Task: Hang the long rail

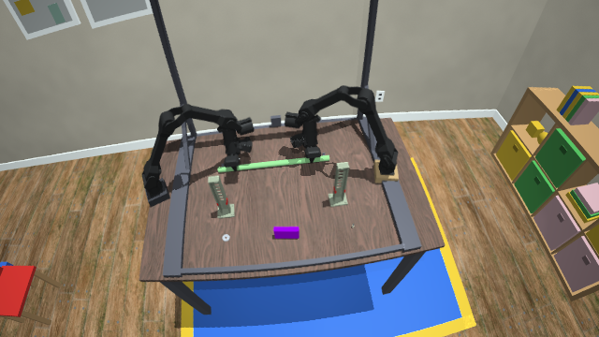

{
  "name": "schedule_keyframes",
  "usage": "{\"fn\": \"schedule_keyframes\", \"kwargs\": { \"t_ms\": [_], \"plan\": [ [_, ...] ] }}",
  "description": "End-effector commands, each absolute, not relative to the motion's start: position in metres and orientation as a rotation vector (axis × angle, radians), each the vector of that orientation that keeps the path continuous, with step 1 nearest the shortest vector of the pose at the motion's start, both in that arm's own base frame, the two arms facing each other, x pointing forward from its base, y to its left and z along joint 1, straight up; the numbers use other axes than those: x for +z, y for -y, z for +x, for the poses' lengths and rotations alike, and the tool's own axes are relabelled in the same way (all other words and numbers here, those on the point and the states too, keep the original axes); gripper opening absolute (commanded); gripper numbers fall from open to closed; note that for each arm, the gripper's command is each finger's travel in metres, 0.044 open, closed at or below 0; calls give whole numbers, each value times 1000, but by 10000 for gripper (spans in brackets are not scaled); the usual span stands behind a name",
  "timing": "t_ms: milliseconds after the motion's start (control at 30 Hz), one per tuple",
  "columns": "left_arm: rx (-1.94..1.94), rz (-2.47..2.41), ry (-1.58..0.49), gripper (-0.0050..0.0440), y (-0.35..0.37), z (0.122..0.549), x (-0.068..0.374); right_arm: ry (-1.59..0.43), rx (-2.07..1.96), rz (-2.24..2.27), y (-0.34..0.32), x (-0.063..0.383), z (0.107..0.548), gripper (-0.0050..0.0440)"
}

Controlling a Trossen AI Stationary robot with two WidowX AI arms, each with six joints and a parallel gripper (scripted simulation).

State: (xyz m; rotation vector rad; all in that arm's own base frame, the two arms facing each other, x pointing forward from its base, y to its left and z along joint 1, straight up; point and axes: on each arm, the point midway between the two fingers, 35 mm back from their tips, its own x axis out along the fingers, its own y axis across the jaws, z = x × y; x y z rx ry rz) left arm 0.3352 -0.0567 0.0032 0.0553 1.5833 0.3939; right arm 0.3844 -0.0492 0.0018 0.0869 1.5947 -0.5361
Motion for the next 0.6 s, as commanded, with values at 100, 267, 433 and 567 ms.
{"fn": "schedule_keyframes", "kwargs": {
  "t_ms": [100, 267, 433, 567],
  "plan": [
    [388, 44, -1555, -3, 57, 338, 21, -1563, -534, 94, 50, 21, 390, -50],
    [388, 44, -1555, -4, 57, 338, 21, -1563, -534, 94, 50, 21, 390, -50],
    [388, 44, -1555, -27, 57, 338, 22, -1563, -534, 94, 50, 21, 390, -50],
    [388, 44, -1555, -50, 58, 339, 28, -1562, -534, 94, 48, 27, 390, -50]
  ]
}}
